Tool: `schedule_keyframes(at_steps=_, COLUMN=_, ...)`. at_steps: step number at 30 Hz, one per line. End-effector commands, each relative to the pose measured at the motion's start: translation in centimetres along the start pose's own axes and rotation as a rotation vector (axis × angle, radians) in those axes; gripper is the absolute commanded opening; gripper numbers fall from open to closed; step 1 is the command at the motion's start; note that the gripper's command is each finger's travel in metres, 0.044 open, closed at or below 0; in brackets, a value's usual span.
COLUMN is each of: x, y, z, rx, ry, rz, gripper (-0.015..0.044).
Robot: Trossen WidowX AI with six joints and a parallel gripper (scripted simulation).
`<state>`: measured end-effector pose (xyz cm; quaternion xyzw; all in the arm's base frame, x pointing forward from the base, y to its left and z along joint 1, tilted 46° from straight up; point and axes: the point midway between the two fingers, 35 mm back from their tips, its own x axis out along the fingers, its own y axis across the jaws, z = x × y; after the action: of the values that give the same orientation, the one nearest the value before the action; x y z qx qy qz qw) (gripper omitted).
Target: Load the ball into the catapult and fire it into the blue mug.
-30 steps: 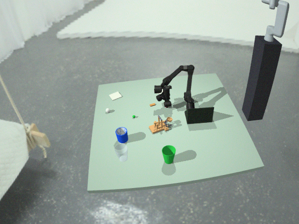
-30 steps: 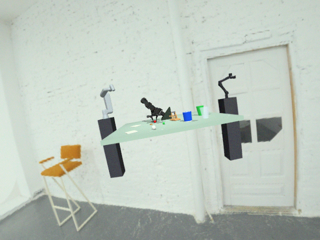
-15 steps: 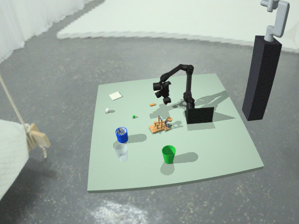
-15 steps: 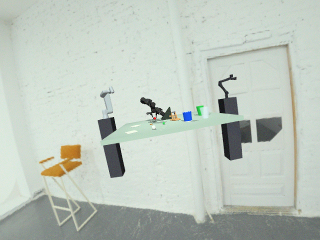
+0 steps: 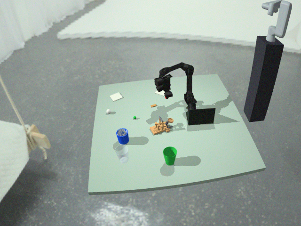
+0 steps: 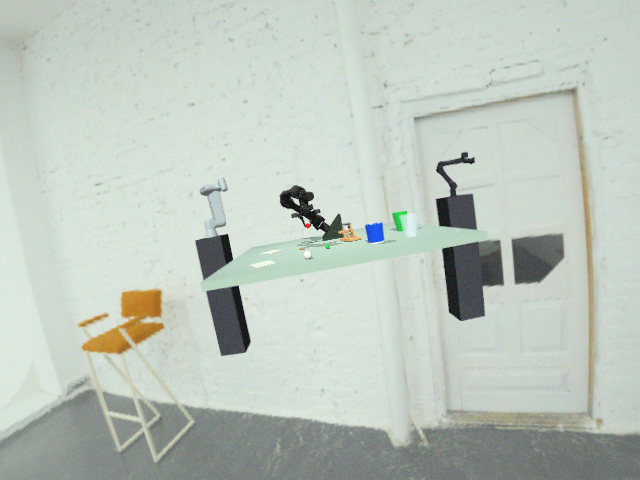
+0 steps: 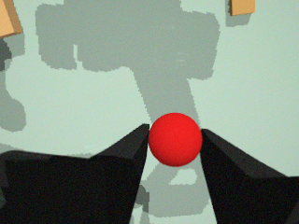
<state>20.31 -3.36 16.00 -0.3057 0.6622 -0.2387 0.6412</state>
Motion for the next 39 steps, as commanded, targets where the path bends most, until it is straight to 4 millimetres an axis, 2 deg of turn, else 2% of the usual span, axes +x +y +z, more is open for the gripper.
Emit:
schedule_keyframes(at_steps=1, x=-1.1, y=-0.1, z=-0.1, rx=0.002, ry=0.002, rz=-0.001, gripper=0.0)
schedule_keyframes(at_steps=5, x=-1.0, y=0.4, z=0.1, rx=0.004, ry=0.009, rz=0.001, gripper=0.0)
schedule_keyframes(at_steps=11, x=-0.9, y=2.3, z=1.1, rx=0.001, ry=0.042, rz=0.008, gripper=0.0)
schedule_keyframes(at_steps=25, x=-0.5, y=7.9, z=3.0, rx=-0.088, ry=0.134, rz=0.024, gripper=0.0)
schedule_keyframes(at_steps=39, x=0.5, y=14.0, z=3.4, rx=-0.167, ry=0.236, rz=0.016, gripper=0.0)
